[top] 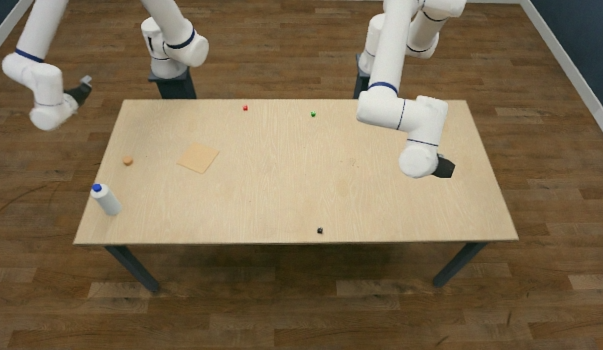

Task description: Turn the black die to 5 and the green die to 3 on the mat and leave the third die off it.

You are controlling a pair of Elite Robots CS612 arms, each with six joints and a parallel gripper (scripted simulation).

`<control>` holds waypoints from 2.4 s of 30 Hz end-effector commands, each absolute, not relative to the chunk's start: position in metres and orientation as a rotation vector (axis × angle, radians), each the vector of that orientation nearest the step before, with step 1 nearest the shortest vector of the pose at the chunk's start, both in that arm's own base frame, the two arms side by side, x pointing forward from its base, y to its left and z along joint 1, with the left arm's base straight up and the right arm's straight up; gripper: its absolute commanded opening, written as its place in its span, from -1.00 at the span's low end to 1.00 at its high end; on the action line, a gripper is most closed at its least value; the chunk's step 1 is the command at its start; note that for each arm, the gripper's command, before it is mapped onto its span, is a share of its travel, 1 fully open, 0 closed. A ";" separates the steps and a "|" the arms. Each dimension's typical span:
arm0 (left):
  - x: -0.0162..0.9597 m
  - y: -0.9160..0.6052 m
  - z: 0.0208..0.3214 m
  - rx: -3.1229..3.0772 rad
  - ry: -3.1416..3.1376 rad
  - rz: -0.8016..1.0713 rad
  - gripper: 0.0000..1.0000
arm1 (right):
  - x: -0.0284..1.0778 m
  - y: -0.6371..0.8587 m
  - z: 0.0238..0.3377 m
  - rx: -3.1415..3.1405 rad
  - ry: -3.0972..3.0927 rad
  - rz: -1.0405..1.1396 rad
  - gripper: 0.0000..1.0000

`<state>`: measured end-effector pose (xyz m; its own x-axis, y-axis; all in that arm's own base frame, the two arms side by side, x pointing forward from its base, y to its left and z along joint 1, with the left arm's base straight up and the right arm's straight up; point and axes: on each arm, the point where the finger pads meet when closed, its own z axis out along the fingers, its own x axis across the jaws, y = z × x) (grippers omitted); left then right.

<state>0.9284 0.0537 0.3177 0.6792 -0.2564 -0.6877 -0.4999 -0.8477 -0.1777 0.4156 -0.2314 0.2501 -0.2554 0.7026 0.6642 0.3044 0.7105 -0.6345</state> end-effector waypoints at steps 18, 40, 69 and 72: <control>0.929 0.054 0.319 -2.542 0.595 0.961 1.00 | 0.286 -0.419 0.183 -2.048 -1.430 0.221 1.00; 0.929 0.054 0.319 -2.542 0.595 0.961 1.00 | 0.112 -0.559 0.167 -2.879 -0.545 0.053 1.00; 0.929 0.054 0.319 -2.542 0.595 0.961 1.00 | 0.001 -0.603 0.177 -3.138 -0.006 0.001 1.00; 0.929 0.054 0.319 -2.542 0.595 0.961 1.00 | -0.001 -0.604 0.177 -3.141 0.001 0.000 1.00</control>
<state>0.9284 0.0537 0.3177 0.6792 -0.2564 -0.6877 -0.4999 -0.8477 -0.1777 0.0030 -0.6021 0.1757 0.9999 0.0102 -0.0005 0.0102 -0.9999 -0.0090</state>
